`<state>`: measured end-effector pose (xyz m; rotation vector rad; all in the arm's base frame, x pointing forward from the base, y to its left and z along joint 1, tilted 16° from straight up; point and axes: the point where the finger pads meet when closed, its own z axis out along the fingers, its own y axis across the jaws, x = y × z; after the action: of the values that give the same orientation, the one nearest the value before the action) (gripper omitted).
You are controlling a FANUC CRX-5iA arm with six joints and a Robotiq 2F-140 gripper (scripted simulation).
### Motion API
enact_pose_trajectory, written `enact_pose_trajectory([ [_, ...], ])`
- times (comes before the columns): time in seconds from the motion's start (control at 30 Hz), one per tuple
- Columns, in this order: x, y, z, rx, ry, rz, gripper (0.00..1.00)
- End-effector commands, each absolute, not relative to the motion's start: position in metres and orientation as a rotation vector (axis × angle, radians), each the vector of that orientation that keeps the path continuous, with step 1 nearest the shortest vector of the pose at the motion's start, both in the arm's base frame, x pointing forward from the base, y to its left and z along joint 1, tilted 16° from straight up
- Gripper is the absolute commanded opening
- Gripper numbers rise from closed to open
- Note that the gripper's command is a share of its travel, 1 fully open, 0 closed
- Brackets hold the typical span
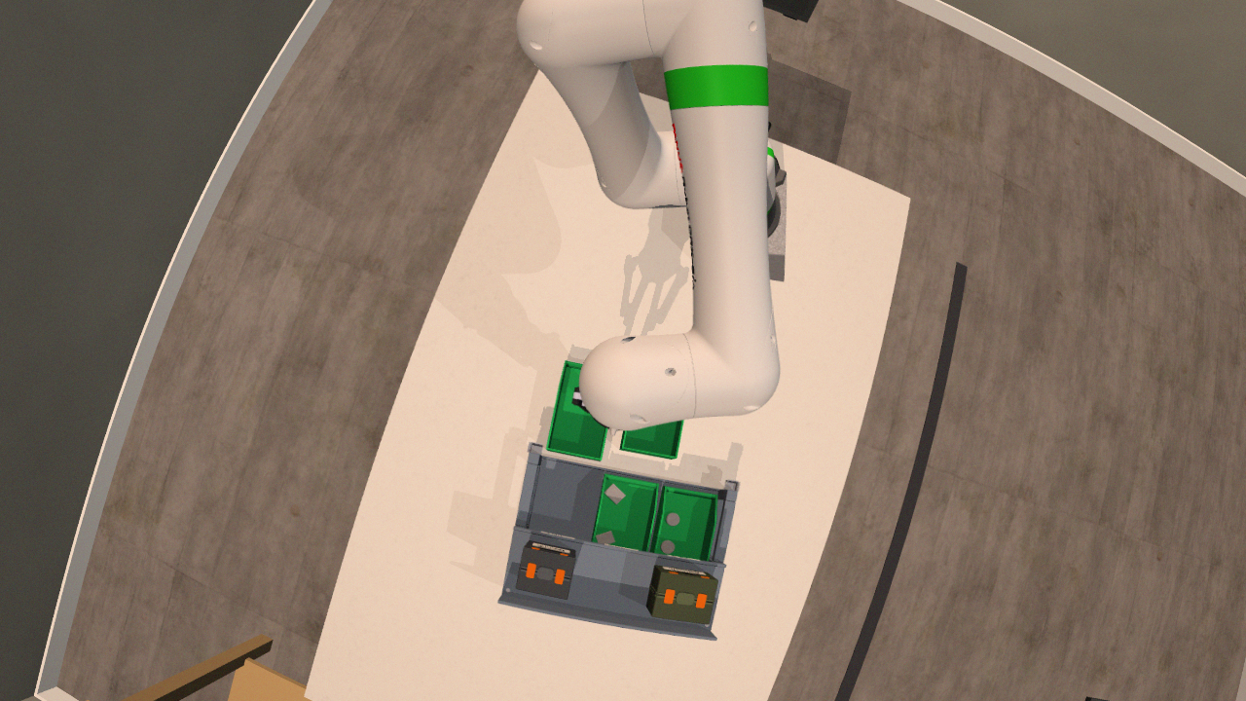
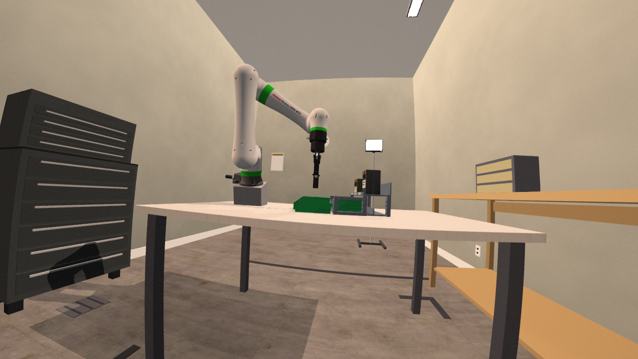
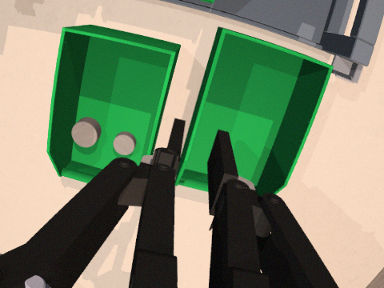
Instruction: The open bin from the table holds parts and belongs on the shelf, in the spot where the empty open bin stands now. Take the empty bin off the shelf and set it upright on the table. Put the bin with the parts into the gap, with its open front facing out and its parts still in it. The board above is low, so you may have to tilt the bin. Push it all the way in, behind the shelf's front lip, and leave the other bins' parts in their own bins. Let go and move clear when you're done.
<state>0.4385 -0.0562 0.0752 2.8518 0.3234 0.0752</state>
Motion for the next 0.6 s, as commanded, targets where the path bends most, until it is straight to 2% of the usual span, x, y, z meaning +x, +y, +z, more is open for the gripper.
enact_pose_trajectory([
  [0.0,0.439,-0.057,0.071,2.852,0.324,0.077,0.24],
  [0.57,0.442,-0.064,0.047,2.852,0.324,0.077,0.24],
])
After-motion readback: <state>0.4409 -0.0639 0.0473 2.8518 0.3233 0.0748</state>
